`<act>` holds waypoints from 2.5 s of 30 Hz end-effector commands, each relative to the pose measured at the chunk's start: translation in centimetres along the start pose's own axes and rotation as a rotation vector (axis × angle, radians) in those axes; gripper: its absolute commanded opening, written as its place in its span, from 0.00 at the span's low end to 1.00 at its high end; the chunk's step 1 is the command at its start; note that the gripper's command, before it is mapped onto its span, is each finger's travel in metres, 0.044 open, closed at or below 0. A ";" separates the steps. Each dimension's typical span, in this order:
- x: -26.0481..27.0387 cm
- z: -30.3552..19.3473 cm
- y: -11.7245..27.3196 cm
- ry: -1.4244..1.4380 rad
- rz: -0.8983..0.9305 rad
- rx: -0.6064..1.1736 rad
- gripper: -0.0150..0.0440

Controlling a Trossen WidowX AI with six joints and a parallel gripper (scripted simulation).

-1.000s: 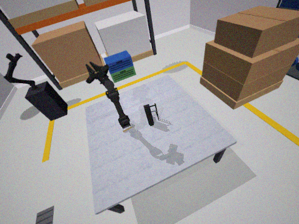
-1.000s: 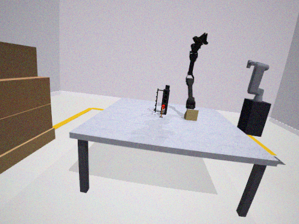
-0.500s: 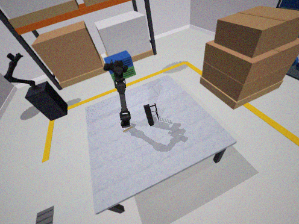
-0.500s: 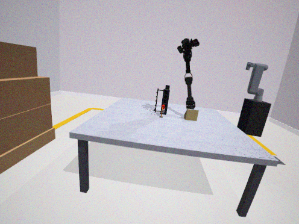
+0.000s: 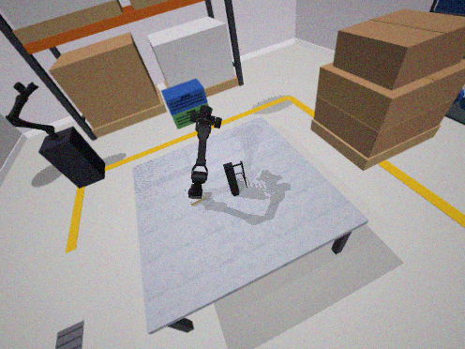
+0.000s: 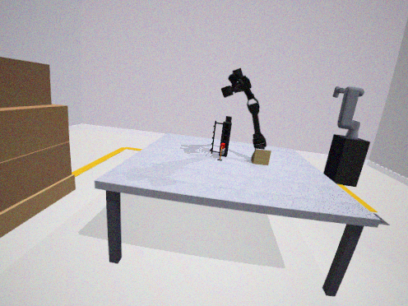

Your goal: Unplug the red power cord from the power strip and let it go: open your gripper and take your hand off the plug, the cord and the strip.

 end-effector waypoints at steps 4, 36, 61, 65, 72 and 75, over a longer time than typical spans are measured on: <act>-6.7 -6.9 -4.4 0.144 -0.203 0.355 0.53; -18.6 -23.2 -4.0 0.543 -0.199 1.292 0.53; -19.7 -23.9 -0.4 0.543 -0.199 1.294 0.53; -19.7 -23.9 -0.4 0.543 -0.199 1.294 0.53; -19.9 -24.2 -0.5 0.543 -0.199 1.294 0.53; -20.1 -24.6 -0.6 0.543 -0.199 1.294 0.53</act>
Point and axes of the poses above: the point midway between the two fingers, 35 mm back from their tips, its own y axis back along the fingers, its own x axis across the jaws, z = x × y, the point moved 6 cm from there along y, back along the fingers, and after that the axes turned 2 degrees about -y, right-handed, at the moved point
